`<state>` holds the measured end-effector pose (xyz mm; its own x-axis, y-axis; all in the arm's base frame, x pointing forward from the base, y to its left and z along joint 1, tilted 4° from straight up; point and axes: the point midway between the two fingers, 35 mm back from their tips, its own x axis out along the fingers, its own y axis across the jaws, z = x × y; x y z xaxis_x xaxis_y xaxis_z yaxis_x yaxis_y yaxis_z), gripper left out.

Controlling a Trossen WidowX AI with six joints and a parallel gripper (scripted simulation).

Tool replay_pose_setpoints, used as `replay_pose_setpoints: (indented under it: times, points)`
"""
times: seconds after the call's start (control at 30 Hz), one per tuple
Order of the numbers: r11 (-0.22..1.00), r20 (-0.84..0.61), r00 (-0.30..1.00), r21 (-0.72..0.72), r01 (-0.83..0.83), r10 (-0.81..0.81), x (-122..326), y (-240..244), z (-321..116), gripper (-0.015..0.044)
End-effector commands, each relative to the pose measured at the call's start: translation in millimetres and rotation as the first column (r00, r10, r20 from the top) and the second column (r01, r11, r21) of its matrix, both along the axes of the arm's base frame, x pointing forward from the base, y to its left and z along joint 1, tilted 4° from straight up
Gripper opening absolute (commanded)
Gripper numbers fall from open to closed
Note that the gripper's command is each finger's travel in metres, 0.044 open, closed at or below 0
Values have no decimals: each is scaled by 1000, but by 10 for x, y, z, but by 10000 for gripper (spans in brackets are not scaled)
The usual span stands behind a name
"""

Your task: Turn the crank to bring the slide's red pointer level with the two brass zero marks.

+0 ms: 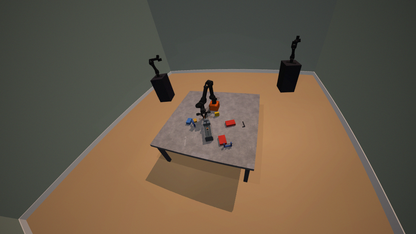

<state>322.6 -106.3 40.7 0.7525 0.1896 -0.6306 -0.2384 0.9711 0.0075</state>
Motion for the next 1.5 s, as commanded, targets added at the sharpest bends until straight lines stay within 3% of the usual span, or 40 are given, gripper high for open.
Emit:
replay_pose_setpoints:
  times: [0.0, 1.47]
  points:
    - [1000, -5, 1000, -13, 10, -10, 23, -71, -46, 0]
    - [1000, -5, 1000, -11, 10, -10, 32, 89, -564, 0]
